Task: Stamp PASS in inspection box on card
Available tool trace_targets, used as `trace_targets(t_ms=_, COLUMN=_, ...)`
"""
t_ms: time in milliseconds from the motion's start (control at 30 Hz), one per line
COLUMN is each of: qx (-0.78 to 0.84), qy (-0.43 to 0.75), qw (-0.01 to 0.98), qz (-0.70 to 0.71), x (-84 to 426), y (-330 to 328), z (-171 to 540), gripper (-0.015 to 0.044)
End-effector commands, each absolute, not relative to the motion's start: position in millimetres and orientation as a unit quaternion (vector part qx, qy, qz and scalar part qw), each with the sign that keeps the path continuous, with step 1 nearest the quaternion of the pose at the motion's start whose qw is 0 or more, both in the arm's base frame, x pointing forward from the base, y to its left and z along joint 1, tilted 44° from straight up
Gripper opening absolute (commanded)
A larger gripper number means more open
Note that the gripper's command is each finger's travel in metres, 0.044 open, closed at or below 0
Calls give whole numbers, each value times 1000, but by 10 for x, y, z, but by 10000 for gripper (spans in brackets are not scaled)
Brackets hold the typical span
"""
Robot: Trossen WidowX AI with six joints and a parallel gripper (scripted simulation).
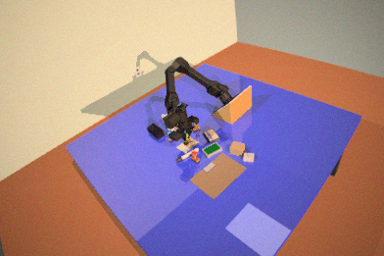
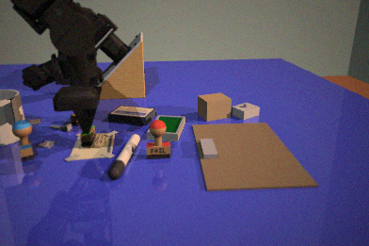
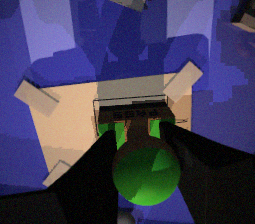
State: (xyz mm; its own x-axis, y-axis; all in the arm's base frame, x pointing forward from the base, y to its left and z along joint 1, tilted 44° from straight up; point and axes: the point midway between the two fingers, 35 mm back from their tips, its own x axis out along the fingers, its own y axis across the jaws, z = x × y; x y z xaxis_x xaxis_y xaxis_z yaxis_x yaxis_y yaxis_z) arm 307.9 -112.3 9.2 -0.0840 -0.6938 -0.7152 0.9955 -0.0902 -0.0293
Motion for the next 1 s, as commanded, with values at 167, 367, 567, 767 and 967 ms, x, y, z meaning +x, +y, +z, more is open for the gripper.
trace_targets(t_ms=167, qx=278, qy=270, qw=618, qz=-684, x=3091, y=-1090, z=129, gripper=0)
trace_targets(t_ms=367, qx=279, qy=271, qw=618, qz=-684, x=3106, y=-1030, z=186, gripper=0)
trace_targets(t_ms=567, qx=279, qy=271, qw=618, qz=-683, x=3121, y=-962, z=252, gripper=0)
trace_targets(t_ms=767, qx=279, qy=271, qw=618, qz=-683, x=3131, y=-894, z=320, gripper=0)
trace_targets(t_ms=967, qx=279, qy=271, qw=618, qz=-683, x=3139, y=-826, z=390, gripper=0)
